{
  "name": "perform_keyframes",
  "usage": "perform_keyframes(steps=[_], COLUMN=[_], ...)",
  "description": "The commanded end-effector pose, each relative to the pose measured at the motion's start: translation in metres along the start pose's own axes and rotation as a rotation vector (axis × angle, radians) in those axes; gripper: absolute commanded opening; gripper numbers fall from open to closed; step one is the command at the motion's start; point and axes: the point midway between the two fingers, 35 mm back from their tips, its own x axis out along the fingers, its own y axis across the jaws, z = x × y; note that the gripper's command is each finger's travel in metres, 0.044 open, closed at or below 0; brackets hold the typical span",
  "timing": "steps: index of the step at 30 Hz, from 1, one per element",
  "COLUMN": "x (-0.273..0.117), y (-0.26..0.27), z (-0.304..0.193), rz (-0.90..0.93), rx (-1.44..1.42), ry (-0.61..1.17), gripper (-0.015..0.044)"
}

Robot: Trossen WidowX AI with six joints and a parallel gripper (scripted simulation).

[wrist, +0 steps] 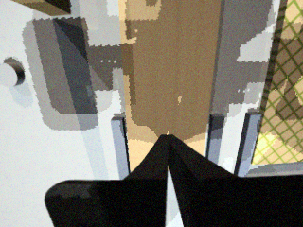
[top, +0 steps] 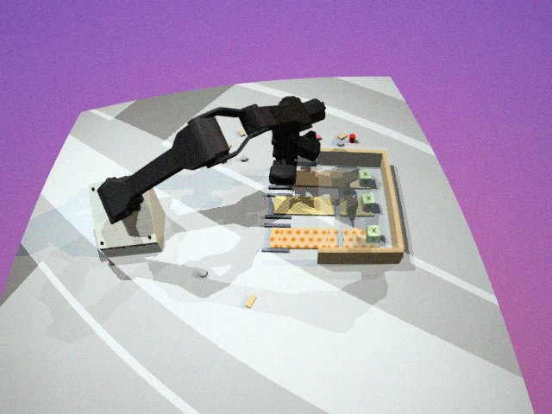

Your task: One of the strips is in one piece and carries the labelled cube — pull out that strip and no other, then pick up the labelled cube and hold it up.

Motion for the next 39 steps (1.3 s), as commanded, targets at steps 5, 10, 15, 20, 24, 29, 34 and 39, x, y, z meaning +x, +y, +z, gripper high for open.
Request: perform_keyframes(steps=[5, 10, 15, 20, 24, 29, 34, 39], x=[0.0022, 0.0027, 0.0032, 0.0037, 0.0041, 0.0046, 0.0049, 0.005], y=[-0.0003, -0.0002, -0.0001, 0.0002, 0.0005, 0.001, 0.0013, 0.0016], z=[0.0007, 0.0009, 0.0011, 0.0015, 0.002, 0.0028, 0.0024, -0.005], rz=[-0.002, -0.002, -0.002, -0.002, -0.002, -0.002, -0.002, -0.002], rx=[-0.002, -0.002, -0.002, -0.002, -0.002, -0.002, -0.002, -0.002], ry=[-0.002, -0.002, -0.002, -0.002, -0.002, -0.002, -0.002, -0.002], gripper=[0.0, 0.0, 0.0, 0.0, 0.0, 0.0, 0.0, 0.0])
